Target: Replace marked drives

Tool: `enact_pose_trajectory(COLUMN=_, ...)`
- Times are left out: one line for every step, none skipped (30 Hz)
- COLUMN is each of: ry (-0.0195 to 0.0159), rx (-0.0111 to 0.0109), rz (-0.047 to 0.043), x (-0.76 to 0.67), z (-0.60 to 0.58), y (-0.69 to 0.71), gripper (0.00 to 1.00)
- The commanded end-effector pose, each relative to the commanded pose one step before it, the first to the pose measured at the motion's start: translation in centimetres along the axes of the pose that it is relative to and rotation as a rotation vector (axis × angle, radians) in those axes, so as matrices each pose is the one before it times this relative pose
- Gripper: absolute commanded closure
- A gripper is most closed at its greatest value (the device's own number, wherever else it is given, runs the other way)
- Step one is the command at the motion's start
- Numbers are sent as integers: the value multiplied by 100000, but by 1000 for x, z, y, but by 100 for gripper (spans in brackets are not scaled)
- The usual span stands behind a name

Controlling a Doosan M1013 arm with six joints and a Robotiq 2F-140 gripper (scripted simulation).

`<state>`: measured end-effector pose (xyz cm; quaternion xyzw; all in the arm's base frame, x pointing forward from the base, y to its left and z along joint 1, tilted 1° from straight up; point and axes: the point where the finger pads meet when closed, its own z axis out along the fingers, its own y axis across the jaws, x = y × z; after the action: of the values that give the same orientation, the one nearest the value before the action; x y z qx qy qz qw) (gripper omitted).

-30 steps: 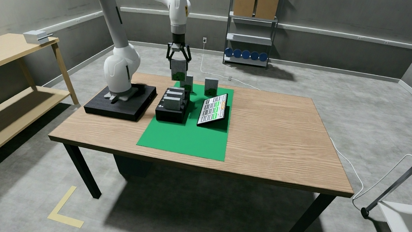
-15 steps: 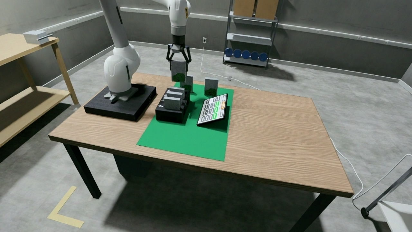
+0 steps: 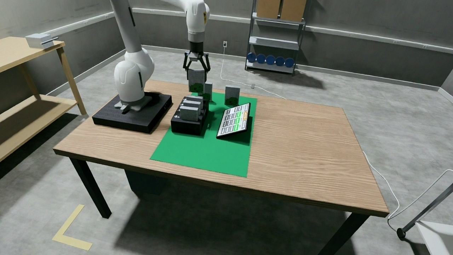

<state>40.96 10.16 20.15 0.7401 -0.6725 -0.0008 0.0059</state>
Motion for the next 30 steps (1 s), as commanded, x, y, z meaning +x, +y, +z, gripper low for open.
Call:
enact_pose_trajectory(ry=-49, rx=82, rz=23, x=-8, z=508, y=-37, gripper=90)
enact_pose_trajectory(ry=0, rx=0, rz=0, x=-1, z=182, y=-1, gripper=90)
enact_pose_trajectory(ry=0, rx=0, rz=0, x=-1, z=184, y=0, gripper=90)
enact_pose_trajectory(ry=0, rx=0, rz=0, x=-1, z=186, y=0, gripper=90)
enact_pose_trajectory(ry=0, rx=0, rz=0, x=-1, z=187, y=-1, gripper=90)
enact_pose_trajectory(ry=0, rx=0, rz=0, x=-1, z=188, y=0, gripper=90)
enact_pose_trajectory(ry=0, rx=0, rz=0, x=-1, z=188, y=-1, gripper=90)
enact_pose_trajectory(ry=0, rx=0, rz=0, x=-1, z=188, y=0, gripper=90)
enact_pose_trajectory(ry=0, rx=0, rz=0, x=-1, z=188, y=0, gripper=90)
enact_pose_trajectory(ry=0, rx=0, rz=0, x=-1, z=187, y=-1, gripper=90)
enact_pose_trajectory(ry=0, rx=0, rz=0, x=-1, z=186, y=0, gripper=90)
enact_pose_trajectory(ry=0, rx=0, rz=0, x=0, z=0, y=0, gripper=90)
enact_pose_trajectory(ry=0, rx=0, rz=0, x=0, z=0, y=0, gripper=90)
enact_pose_trajectory(ry=0, rx=0, rz=0, x=-1, z=184, y=-1, gripper=90)
enact_pose_trajectory(ry=0, rx=0, rz=0, x=-1, z=183, y=0, gripper=90)
enact_pose_trajectory(ry=0, rx=0, rz=0, x=0, z=181, y=0, gripper=90)
enact_pose_trajectory(ry=0, rx=0, rz=0, x=-1, z=178, y=-1, gripper=90)
enact_pose_trajectory(ry=0, rx=0, rz=0, x=0, z=175, y=0, gripper=90)
enact_pose_trajectory(ry=0, rx=0, rz=0, x=0, z=172, y=0, gripper=90)
enact_pose_trajectory(ry=0, rx=0, rz=0, x=0, z=169, y=-1, gripper=90)
enact_pose_trajectory(ry=0, rx=0, rz=0, x=0, z=165, y=0, gripper=90)
enact_pose_trajectory(ry=0, rx=0, rz=0, x=0, z=161, y=0, gripper=90)
enact_pose_trajectory(ry=0, rx=0, rz=0, x=0, z=157, y=0, gripper=90)
enact_pose_trajectory(ry=0, rx=0, rz=0, x=0, z=152, y=0, gripper=90)
enact_pose_trajectory(ry=0, rx=0, rz=0, x=0, z=147, y=0, gripper=90)
enact_pose_trajectory(ry=0, rx=0, rz=0, x=0, z=142, y=-1, gripper=90)
enact_pose_trajectory(ry=0, rx=0, rz=0, x=0, z=137, y=0, gripper=90)
enact_pose_trajectory(ry=0, rx=0, rz=0, x=0, z=132, y=0, gripper=90)
enact_pose_trajectory(ry=0, rx=0, rz=0, x=0, z=0, y=0, gripper=90)
enact_pose_trajectory(ry=0, rx=0, rz=0, x=0, z=0, y=0, gripper=90)
